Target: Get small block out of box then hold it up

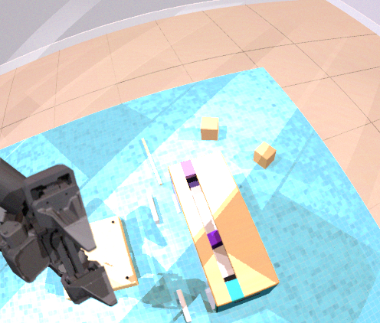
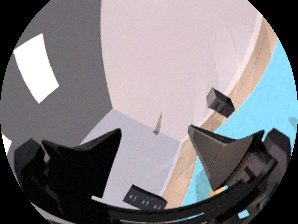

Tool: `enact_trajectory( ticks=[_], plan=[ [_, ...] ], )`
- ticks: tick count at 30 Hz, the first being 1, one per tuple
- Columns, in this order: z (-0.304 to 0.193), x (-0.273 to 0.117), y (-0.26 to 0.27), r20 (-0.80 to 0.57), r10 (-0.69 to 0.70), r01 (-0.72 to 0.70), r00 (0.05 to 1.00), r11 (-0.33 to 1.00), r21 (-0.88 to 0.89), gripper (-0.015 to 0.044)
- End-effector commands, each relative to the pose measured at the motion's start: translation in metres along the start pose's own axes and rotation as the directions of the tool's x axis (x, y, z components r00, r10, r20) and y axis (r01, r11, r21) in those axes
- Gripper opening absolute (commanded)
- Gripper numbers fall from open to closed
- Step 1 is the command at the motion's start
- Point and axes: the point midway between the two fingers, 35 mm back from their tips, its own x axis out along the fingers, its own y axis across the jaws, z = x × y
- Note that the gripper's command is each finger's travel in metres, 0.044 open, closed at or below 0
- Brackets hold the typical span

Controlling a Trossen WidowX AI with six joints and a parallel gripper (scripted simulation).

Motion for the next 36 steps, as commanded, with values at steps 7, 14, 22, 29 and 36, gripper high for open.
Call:
enact_trajectory(
  ticks=[7,14,22,29,36],
  plan=[
    [-0.063,0.017,-0.016,-0.220,-0.138,0.041,0.966,0.917,-0.397,0.0400],
    [-0.171,0.008,-0.055,-0.511,-0.431,-0.346,0.744,0.407,-0.846,0.0400],
    [-0.245,-0.040,-0.095,-0.573,-0.708,-0.875,0.414,-0.135,-0.465,0.0400],
    [-0.278,-0.093,-0.123,-0.444,-0.884,-0.922,0.145,-0.283,0.263,0.0400],
    [-0.287,-0.142,-0.139,-0.213,-0.976,-0.549,-0.037,-0.158,0.820,0.0400]
  ],
)
